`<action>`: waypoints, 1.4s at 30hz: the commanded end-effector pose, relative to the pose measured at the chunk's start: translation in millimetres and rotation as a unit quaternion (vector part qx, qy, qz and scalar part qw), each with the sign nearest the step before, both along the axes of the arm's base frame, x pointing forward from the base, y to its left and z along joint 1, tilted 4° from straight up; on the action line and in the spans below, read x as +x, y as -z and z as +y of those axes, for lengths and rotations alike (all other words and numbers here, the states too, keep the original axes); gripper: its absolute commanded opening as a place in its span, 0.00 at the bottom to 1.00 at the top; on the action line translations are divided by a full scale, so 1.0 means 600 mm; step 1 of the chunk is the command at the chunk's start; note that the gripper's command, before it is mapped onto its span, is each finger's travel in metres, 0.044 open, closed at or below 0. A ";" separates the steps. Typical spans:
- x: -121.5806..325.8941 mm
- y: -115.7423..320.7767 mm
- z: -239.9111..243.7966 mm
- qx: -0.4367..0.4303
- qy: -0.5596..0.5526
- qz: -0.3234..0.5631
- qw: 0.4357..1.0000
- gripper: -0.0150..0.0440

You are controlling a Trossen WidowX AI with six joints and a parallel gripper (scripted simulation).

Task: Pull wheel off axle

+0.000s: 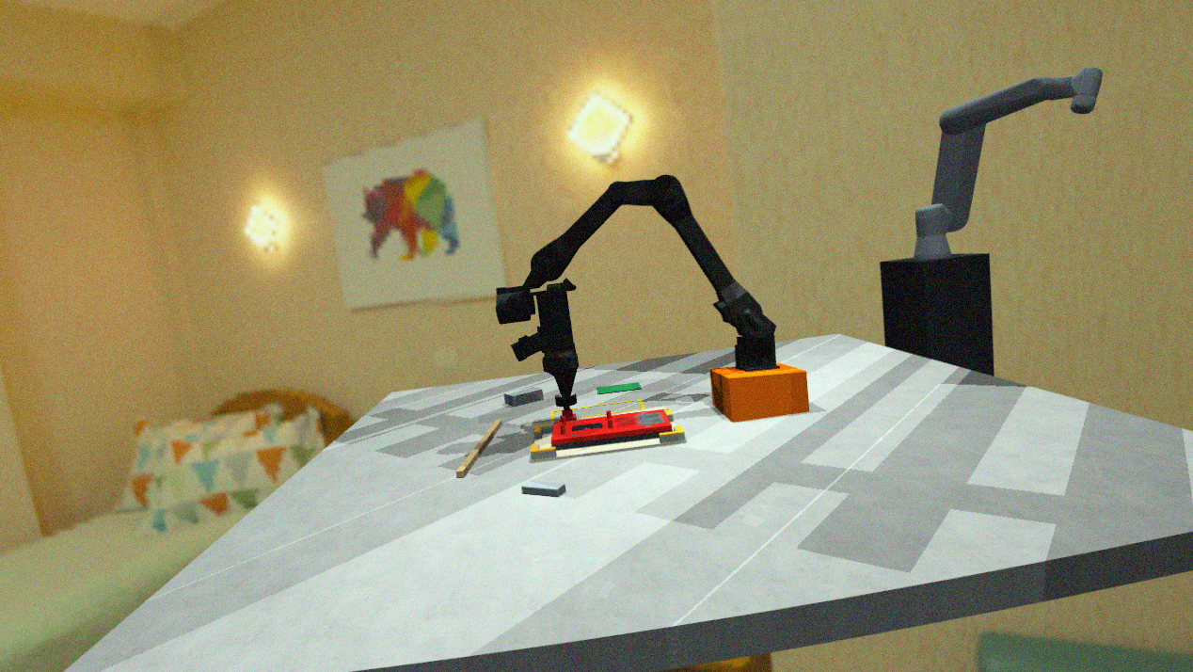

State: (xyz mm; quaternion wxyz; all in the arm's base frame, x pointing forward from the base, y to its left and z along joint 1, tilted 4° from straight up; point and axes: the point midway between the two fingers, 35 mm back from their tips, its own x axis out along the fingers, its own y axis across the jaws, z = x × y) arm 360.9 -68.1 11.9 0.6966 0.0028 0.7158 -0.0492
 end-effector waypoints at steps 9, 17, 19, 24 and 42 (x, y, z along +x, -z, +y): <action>0.000 -0.012 0.001 0.001 0.000 -0.001 1.000 0.25; 0.000 -0.016 0.001 0.001 0.000 -0.002 1.000 0.25; 0.000 -0.017 0.001 0.001 0.000 -0.002 1.000 0.25; 0.000 -0.020 0.001 0.001 0.000 -0.002 1.000 0.25; 0.000 -0.030 0.002 0.001 -0.001 -0.003 1.000 0.25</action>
